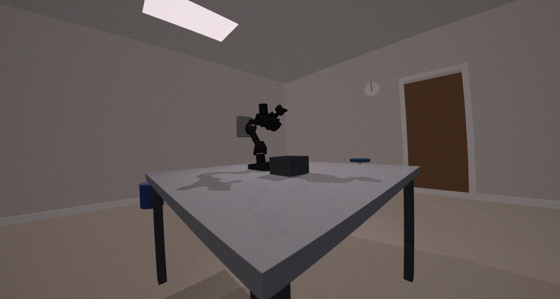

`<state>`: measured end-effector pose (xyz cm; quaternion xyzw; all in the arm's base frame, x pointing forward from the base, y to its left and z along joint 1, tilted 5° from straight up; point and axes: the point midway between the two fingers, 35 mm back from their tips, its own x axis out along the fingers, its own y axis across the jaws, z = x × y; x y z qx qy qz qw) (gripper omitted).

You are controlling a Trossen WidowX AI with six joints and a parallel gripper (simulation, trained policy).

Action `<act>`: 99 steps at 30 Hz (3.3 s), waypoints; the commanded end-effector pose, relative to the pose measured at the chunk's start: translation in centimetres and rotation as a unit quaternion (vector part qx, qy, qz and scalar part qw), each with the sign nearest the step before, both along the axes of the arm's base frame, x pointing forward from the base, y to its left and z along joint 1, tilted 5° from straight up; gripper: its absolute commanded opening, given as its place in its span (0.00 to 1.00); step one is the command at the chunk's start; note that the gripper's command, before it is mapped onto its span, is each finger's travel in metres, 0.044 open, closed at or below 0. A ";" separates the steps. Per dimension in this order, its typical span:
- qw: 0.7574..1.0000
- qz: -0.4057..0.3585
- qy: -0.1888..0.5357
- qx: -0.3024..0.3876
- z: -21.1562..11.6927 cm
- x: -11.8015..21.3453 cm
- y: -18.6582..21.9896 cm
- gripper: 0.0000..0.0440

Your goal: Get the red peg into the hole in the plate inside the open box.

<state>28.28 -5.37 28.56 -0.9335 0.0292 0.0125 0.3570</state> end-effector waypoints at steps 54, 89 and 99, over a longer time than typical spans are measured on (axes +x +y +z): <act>0.589 -0.262 0.176 0.744 -8.0 -1.4 8.7 1.00; 0.142 -0.612 0.048 0.777 -17.4 -8.9 13.8 1.00; 0.062 -0.667 -0.028 0.742 -21.0 -10.2 14.9 1.00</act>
